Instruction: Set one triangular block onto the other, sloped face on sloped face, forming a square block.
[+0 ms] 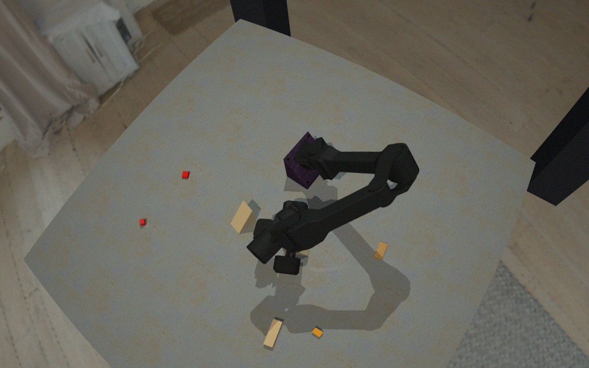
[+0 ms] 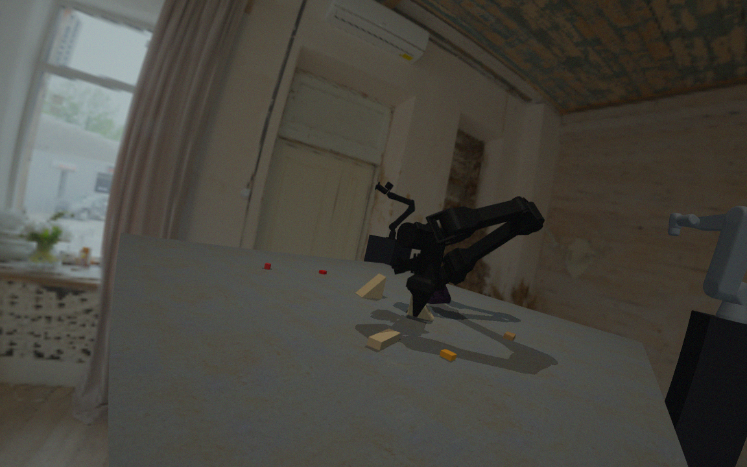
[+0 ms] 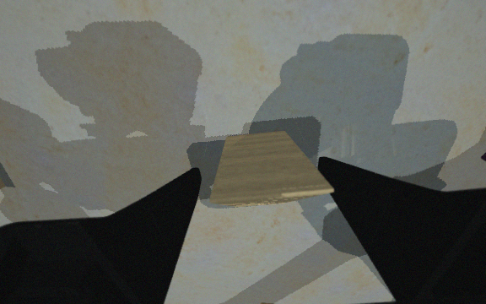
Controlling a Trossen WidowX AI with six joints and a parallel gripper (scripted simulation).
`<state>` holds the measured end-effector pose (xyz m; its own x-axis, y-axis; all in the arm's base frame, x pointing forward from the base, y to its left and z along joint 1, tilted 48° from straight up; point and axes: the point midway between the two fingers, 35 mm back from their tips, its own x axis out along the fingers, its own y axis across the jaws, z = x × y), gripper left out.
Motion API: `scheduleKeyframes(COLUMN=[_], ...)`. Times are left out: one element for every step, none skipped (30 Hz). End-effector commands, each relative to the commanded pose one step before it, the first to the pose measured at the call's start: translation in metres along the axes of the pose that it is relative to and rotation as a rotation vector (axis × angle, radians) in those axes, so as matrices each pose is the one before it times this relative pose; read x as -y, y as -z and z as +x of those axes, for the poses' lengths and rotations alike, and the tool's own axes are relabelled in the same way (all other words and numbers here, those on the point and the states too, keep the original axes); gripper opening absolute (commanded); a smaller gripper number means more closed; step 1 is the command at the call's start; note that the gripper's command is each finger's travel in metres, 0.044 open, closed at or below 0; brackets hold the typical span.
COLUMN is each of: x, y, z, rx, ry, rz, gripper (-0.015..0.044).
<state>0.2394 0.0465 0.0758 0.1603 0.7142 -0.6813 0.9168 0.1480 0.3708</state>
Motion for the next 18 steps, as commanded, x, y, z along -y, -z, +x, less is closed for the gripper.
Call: scheduleKeyframes(x=[-0.00006,0.00000,-0.00014,-0.00033,-0.00018,0.00007,0.00042,0.00059,0.00044,0.00016,0.00000,0.00000,-0.00050,-0.00122,-0.00045,0.00000,0.00044,0.00000], y=[-0.00004,0.00000,-0.00034,-0.00087,-0.00070,-0.00051,0.00012,0.00060,0.00058,0.00023,0.00000,0.00000,-0.00034,-0.00076,0.00002,0.00000,0.00036,0.00000], z=[-0.00032,0.00000,-0.00239,-0.00722,-0.00808,-0.01188,-0.01206,-0.01000,-0.00602,-0.00201,0.00000,0.00000,0.00171,0.00427,-0.00084,0.00000,0.00064,0.00000], rx=[0.00005,0.00000,0.00087,0.00218,0.00170,0.00114,-0.00040,-0.00145,-0.00135,-0.00053,0.00000,0.00000,0.00086,0.00185,-0.00036,0.00000,-0.00196,0.00000], ry=[-0.00034,0.00000,0.00034,0.00096,0.00090,0.00093,0.00036,-0.00022,-0.00039,-0.00018,0.00000,0.00000,-0.00205,-0.00522,-0.00267,0.00000,0.00229,0.00000], rz=[-0.0009,0.0000,0.0001,0.0004,0.0004,0.0005,0.0004,0.0002,0.0000,0.0000,0.0000,0.0000,0.0006,0.0015,-0.0001,0.0000,-0.0013,0.0000], gripper=[0.0440,0.0440,0.0440,0.0440,0.0440,0.0440,0.0440,0.0440,0.0440,0.0440,0.0440,0.0440,0.0440,0.0440,0.0440,0.0440,0.0440,0.0440])
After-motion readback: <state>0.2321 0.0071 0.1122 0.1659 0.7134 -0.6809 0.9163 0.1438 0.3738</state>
